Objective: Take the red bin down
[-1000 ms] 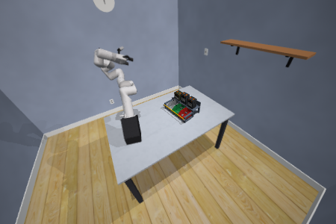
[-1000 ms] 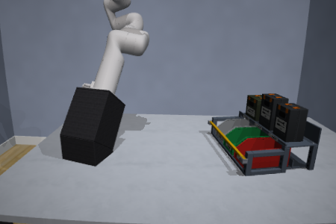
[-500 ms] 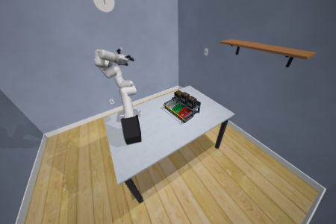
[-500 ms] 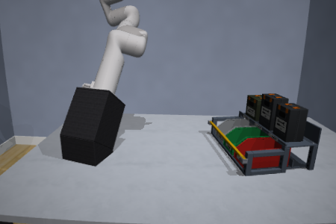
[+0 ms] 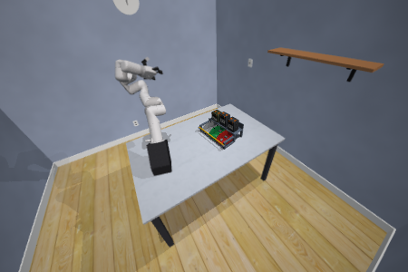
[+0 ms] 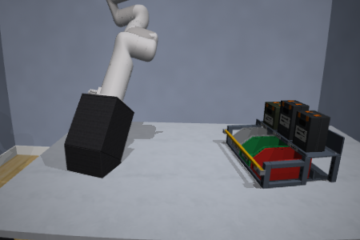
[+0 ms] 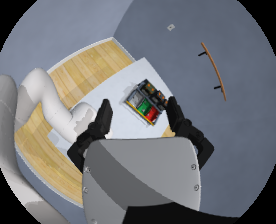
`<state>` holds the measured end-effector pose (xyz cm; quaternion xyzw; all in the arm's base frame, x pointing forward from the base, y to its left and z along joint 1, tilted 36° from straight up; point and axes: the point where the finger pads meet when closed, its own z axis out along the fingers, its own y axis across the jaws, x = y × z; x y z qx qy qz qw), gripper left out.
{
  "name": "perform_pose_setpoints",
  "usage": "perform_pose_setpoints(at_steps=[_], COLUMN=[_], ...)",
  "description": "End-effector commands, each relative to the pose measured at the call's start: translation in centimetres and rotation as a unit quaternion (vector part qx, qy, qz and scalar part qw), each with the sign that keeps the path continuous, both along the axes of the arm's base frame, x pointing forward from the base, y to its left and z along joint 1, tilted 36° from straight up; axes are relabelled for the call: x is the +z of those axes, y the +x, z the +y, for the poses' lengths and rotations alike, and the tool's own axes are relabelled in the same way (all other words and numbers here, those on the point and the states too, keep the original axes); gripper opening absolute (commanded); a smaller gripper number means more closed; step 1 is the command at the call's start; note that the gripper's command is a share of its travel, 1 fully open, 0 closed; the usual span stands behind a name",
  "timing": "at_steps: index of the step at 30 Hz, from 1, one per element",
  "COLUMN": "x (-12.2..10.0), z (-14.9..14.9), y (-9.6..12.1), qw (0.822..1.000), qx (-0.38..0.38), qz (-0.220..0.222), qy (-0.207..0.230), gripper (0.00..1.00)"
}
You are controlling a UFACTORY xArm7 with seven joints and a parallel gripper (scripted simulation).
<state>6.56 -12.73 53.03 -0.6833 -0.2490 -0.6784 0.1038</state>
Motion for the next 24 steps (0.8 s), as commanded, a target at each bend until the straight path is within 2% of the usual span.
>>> perform_pose_setpoints(at_steps=[1,2,7,19,24], x=[0.03,0.03,0.08,0.08,0.07], z=[-0.03,-0.03,-0.03,-0.03,-0.03], y=[0.01,0.01,0.00,0.00,0.00], qw=[1.000,1.000,0.992,0.992,0.967], qx=[0.000,0.000,-0.105,-0.105,-0.207], qz=[0.000,0.000,0.070,0.070,0.138], qy=[-0.001,-0.001,0.028,0.028,0.056], gripper=[1.00,1.00,1.00,1.00,1.00])
